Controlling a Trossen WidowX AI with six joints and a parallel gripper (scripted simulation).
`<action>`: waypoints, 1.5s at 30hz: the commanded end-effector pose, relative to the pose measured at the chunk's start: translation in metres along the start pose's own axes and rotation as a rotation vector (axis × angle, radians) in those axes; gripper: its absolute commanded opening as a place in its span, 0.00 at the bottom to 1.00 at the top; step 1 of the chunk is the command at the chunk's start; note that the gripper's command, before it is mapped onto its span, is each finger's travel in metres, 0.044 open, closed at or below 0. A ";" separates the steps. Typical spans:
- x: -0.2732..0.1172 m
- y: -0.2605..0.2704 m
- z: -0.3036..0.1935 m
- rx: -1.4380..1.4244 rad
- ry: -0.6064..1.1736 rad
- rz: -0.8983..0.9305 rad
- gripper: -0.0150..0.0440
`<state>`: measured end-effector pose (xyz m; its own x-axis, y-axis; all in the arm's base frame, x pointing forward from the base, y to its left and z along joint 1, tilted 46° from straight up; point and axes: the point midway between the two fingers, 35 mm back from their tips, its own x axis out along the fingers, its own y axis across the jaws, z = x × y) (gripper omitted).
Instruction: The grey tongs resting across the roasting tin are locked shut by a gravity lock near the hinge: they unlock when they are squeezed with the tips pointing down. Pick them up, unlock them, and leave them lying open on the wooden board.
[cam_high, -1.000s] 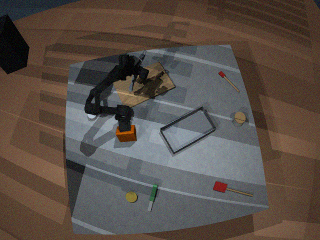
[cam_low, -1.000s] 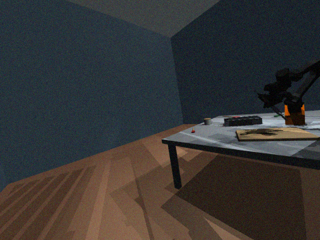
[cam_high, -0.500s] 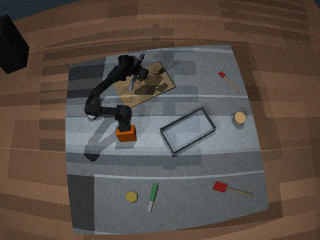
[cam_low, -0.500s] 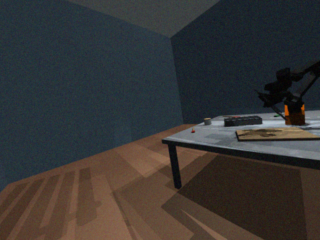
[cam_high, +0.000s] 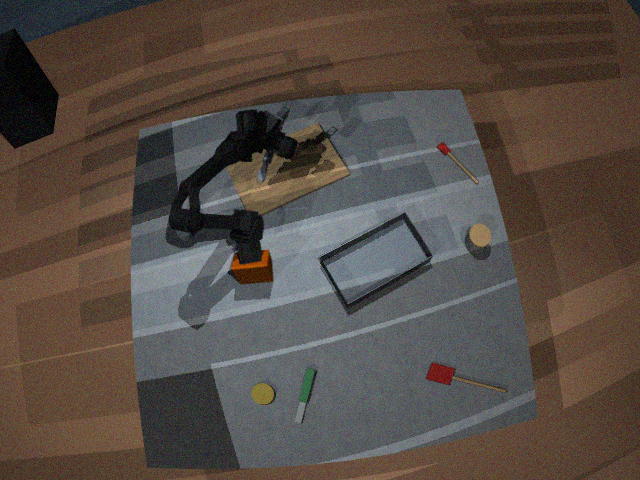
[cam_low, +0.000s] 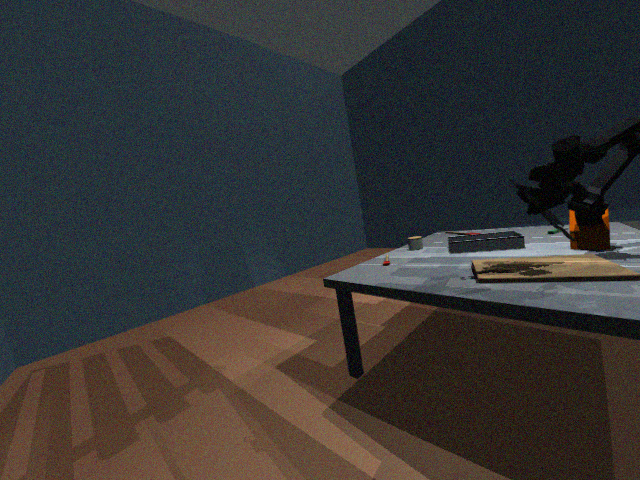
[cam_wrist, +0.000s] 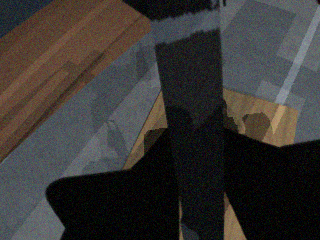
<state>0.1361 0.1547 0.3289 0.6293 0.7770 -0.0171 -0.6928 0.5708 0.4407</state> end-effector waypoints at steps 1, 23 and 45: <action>-0.001 0.000 0.002 0.004 -0.012 0.000 0.00; 0.022 -0.001 -0.006 -0.038 0.212 -0.040 0.00; 0.049 0.000 -0.023 -0.051 0.588 -0.036 0.00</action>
<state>0.1575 0.1965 0.3066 0.3877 0.7692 -0.5080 -0.6942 0.6062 0.3881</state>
